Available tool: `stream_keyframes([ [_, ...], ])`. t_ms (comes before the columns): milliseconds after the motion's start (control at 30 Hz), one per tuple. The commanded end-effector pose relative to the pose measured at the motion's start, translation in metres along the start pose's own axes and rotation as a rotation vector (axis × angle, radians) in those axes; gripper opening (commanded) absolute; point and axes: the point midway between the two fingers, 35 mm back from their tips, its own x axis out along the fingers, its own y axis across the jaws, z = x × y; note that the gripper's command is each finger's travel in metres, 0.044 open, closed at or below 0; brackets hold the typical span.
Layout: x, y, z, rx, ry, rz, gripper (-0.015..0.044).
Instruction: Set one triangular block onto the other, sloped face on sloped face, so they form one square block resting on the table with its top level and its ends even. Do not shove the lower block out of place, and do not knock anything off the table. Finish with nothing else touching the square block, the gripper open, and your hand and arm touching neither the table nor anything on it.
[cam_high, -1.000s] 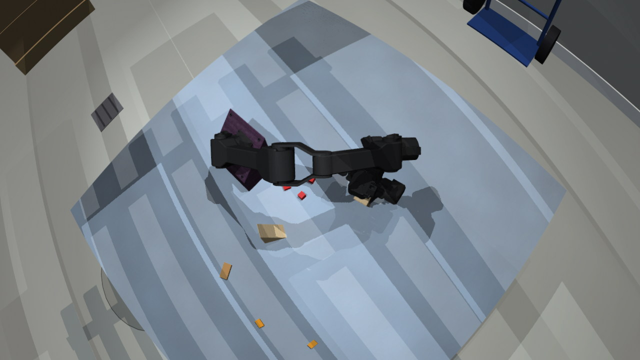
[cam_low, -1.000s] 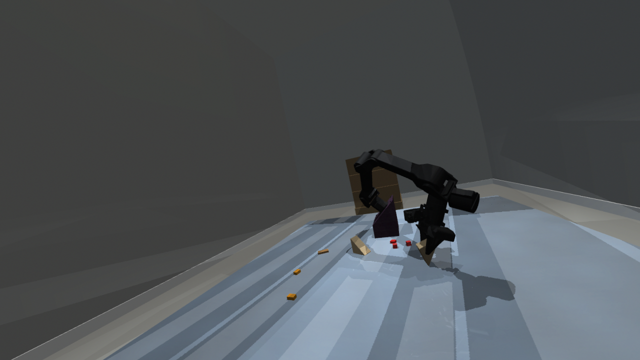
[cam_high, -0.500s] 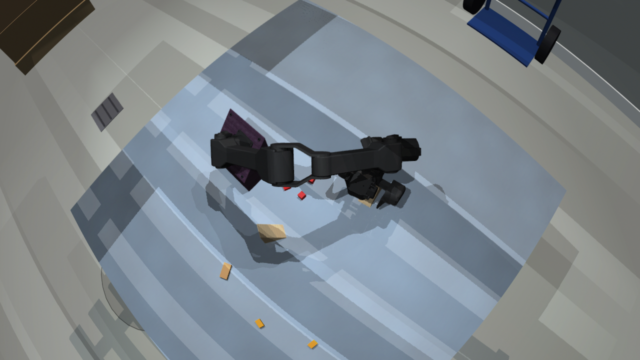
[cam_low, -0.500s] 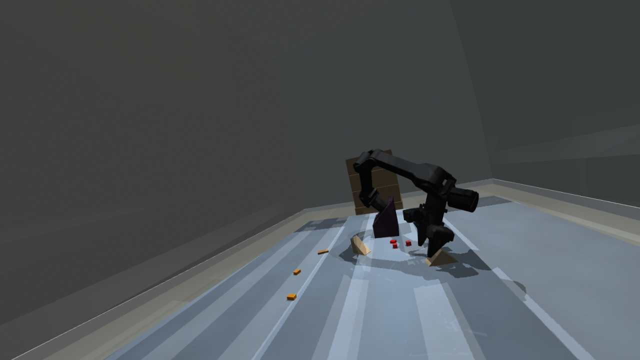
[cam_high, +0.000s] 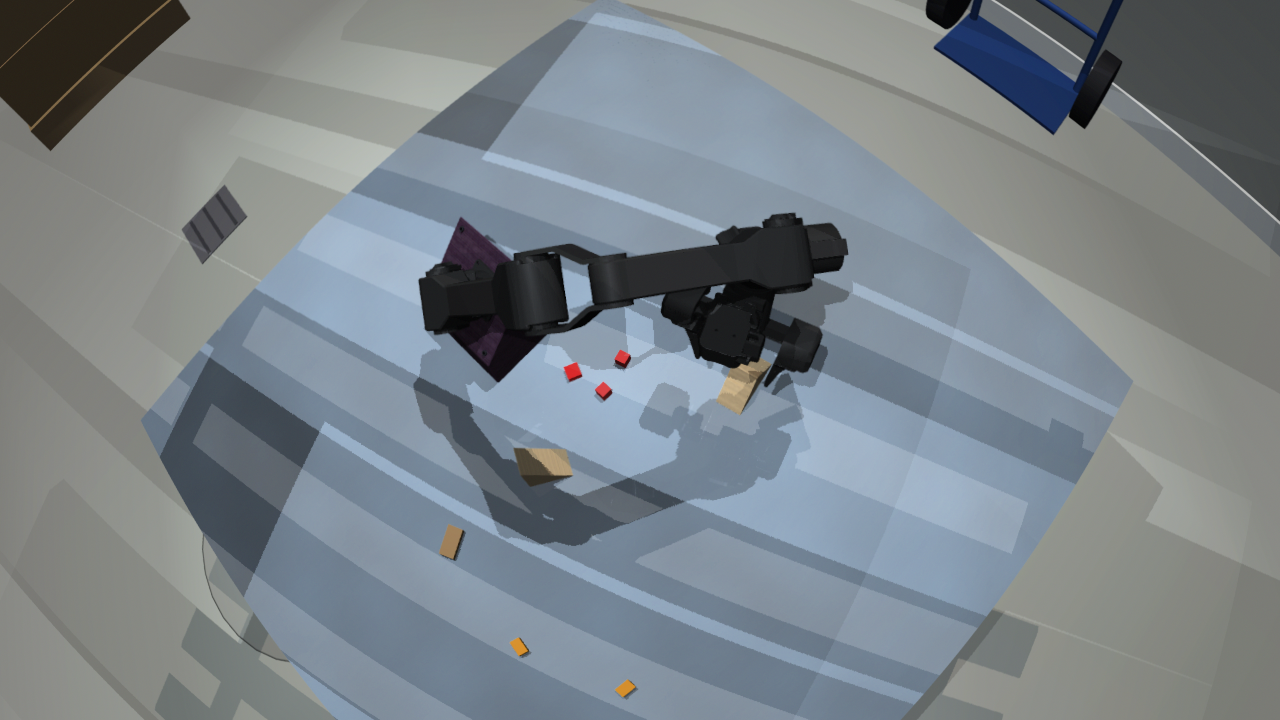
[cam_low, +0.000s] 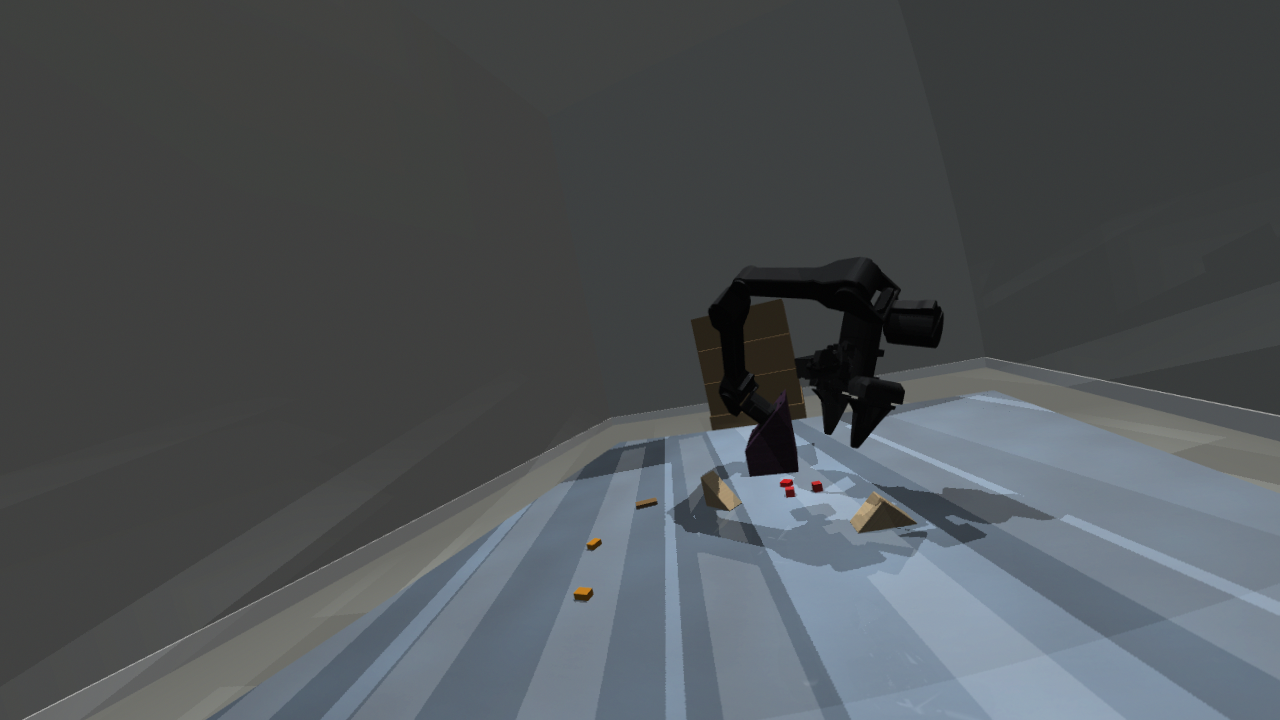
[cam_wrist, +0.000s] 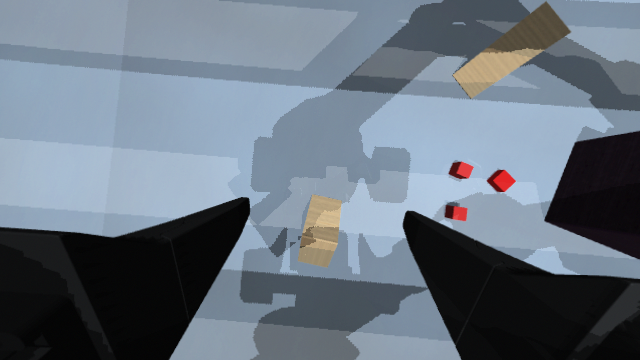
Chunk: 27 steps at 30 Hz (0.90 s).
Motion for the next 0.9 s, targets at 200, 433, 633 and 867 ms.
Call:
stream_keyframes([
  [200,0.054,-0.015,0.006,0.031,0.505,-0.199,0.0440],
  [433,0.086,-0.011,0.028,0.132,1.112,-0.018,0.0440],
  [633,0.089,-0.010,0.033,0.145,1.156,0.023,0.0440],
  [867,0.091,-0.009,0.027,0.145,1.156,0.023,0.0440],
])
